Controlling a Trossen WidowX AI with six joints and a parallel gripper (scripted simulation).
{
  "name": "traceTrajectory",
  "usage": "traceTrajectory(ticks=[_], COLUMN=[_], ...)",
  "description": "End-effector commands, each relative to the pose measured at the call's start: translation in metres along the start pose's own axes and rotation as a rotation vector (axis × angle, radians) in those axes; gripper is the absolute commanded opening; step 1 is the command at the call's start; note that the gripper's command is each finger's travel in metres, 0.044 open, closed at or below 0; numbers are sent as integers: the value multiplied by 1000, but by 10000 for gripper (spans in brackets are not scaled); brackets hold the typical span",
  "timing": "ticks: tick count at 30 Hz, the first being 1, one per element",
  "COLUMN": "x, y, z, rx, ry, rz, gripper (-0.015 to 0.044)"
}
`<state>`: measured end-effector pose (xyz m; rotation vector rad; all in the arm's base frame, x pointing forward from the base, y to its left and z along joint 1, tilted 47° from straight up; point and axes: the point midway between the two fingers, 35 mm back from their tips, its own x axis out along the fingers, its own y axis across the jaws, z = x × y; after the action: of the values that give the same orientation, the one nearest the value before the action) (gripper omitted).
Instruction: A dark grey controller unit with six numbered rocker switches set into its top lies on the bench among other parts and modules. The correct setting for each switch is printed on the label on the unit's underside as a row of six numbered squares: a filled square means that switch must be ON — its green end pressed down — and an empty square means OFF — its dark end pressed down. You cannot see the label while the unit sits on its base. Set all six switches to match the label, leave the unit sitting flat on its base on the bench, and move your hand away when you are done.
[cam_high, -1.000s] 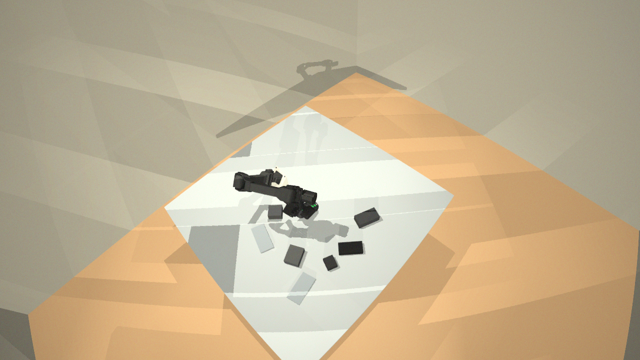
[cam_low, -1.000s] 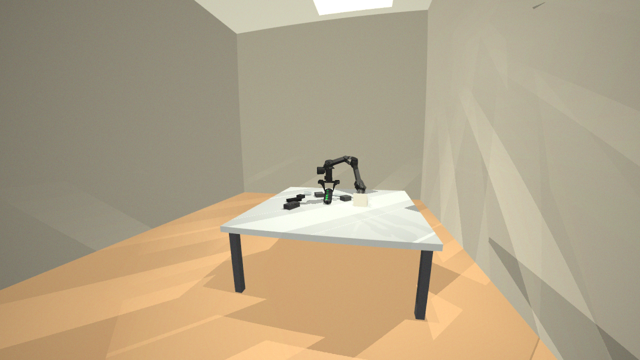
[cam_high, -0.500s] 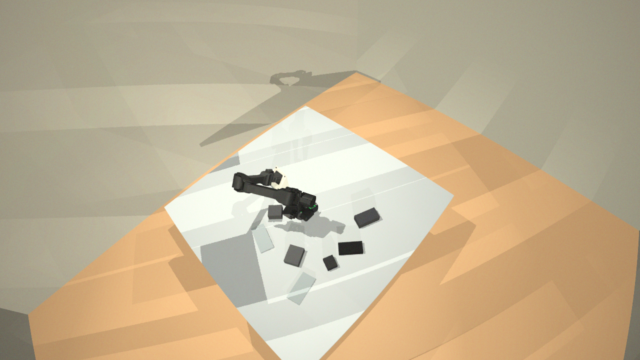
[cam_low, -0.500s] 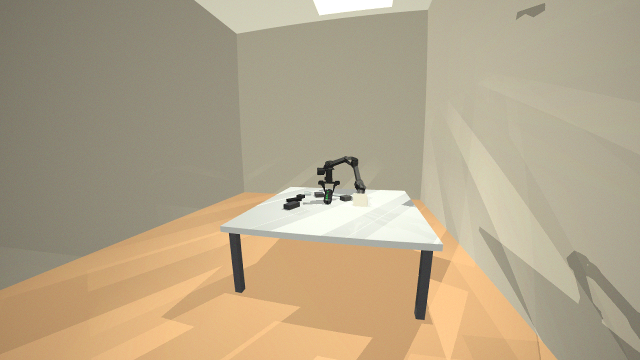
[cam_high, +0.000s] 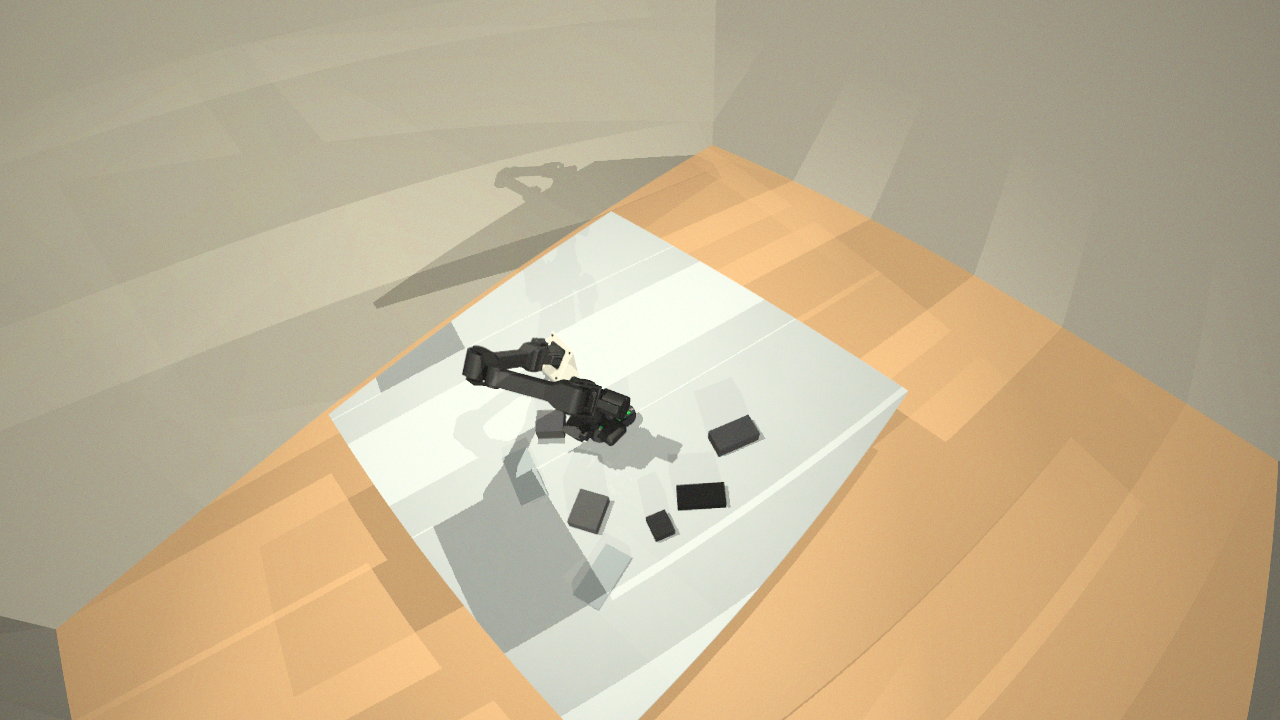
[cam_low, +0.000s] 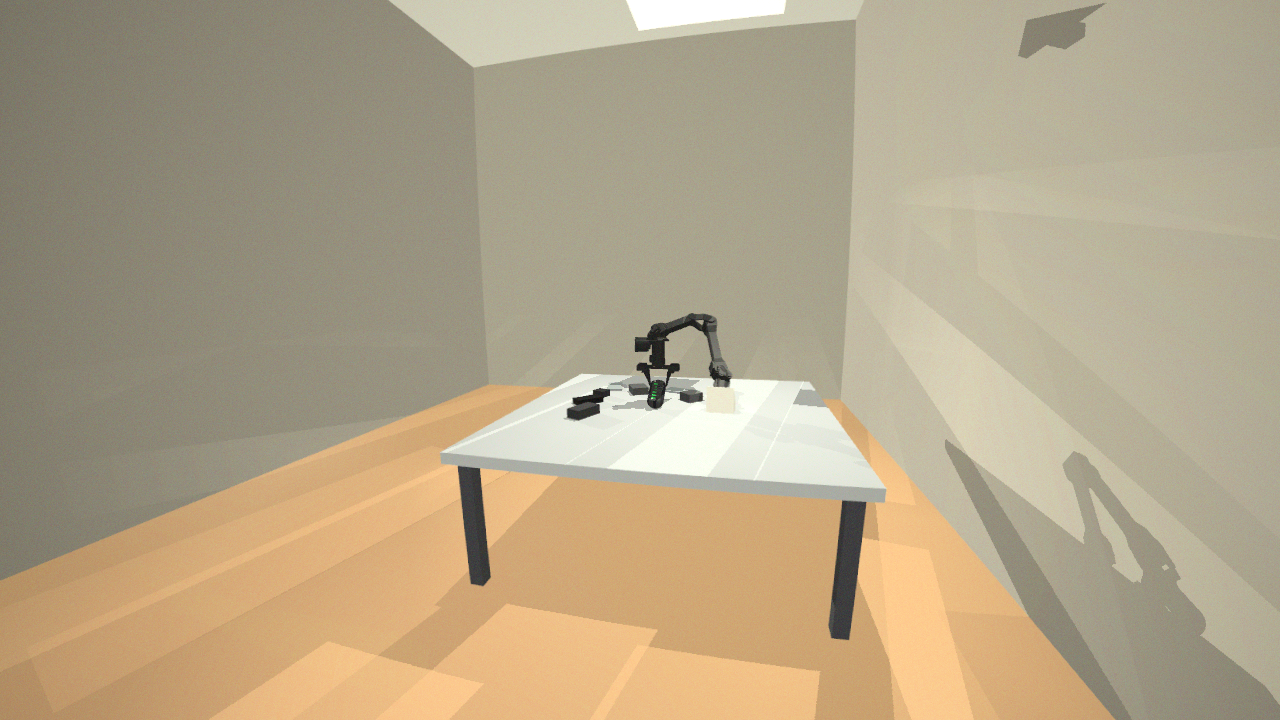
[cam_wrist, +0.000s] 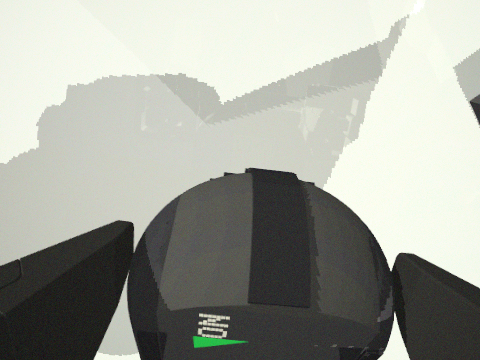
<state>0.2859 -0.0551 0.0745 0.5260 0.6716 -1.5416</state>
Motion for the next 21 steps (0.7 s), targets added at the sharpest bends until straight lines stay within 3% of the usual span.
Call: traceTrajectory(ticks=[1, 21], x=[2, 15], y=[0, 0], z=[-1, -1], rx=[-6, -6], ry=[1, 1], rz=[3, 3], gripper=[338, 338])
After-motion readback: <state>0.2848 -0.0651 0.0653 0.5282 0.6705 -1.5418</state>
